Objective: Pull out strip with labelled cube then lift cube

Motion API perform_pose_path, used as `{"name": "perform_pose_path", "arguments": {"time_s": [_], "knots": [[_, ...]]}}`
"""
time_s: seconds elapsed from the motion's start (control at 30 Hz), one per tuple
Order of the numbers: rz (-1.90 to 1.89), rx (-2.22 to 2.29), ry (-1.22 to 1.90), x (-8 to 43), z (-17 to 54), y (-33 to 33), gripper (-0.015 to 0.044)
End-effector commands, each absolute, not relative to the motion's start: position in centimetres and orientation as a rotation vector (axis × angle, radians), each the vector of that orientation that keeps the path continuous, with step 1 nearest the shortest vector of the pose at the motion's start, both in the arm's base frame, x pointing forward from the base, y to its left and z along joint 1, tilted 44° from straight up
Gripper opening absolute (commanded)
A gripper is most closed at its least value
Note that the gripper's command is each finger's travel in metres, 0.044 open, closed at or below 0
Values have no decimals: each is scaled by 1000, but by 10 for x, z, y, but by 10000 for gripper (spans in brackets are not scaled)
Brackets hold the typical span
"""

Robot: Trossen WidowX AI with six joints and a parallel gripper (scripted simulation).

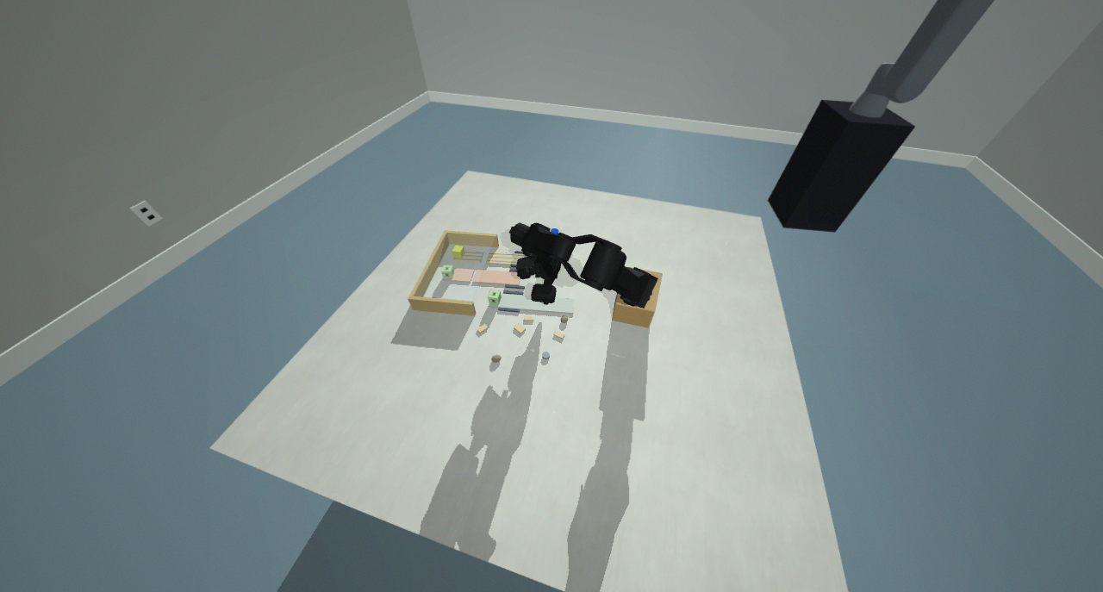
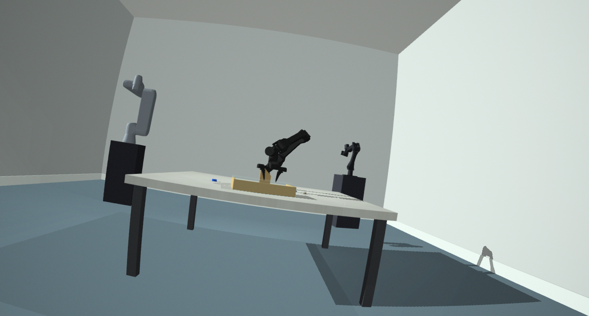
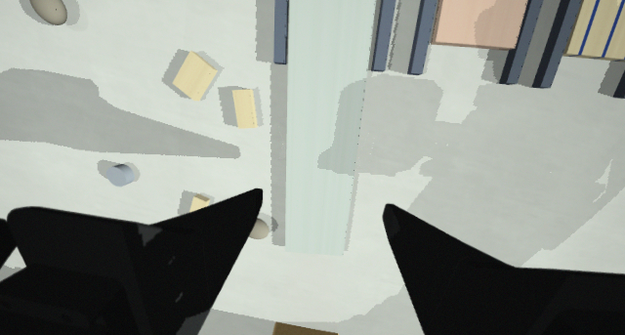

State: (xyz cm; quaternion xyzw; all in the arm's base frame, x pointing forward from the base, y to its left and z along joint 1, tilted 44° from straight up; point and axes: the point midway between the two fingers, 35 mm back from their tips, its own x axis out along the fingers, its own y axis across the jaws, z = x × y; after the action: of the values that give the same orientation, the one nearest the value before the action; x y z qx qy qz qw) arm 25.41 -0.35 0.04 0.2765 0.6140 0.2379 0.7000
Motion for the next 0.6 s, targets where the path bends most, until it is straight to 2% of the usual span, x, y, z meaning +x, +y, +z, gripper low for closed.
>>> {"name": "perform_pose_path", "arguments": {"time_s": [0.0,0.57], "knots": [[529,622,1366,269,4,-5,440],[530,621,1363,326,18,-12,440]]}}
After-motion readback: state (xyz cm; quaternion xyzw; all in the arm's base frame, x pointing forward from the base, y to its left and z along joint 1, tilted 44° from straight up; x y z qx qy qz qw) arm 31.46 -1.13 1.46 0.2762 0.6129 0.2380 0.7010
